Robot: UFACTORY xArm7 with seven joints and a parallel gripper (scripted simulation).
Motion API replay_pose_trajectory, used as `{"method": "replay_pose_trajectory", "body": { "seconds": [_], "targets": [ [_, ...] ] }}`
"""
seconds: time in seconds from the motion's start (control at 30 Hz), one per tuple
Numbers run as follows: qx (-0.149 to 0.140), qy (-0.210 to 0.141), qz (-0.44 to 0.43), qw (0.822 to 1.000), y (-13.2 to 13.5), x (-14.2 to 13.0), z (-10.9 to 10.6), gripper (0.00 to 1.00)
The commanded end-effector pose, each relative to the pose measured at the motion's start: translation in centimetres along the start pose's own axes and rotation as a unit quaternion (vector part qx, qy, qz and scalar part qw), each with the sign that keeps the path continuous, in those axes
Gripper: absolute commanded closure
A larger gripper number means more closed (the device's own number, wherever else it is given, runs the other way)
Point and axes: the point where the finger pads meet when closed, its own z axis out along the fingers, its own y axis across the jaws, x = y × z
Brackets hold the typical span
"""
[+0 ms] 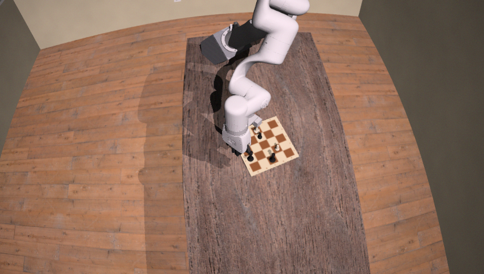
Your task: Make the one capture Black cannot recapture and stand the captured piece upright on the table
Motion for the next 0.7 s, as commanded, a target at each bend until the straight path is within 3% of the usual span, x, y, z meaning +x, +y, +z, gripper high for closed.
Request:
{"method": "replay_pose_trajectory", "body": {
  "seconds": [0.0, 0.27, 0.6, 0.67],
  "targets": [
    [-0.002, 0.0, 0.0, 1.0, 0.0, -0.3, -0.1, 1.0],
    [-0.002, 0.0, 0.0, 1.0, 0.0, -0.3, 0.7, 1.0],
    [-0.002, 0.0, 0.0, 1.0, 0.0, -0.3, 4.8, 1.0],
    [-0.002, 0.0, 0.0, 1.0, 0.0, -0.3, 4.8, 1.0]
  ]
}}
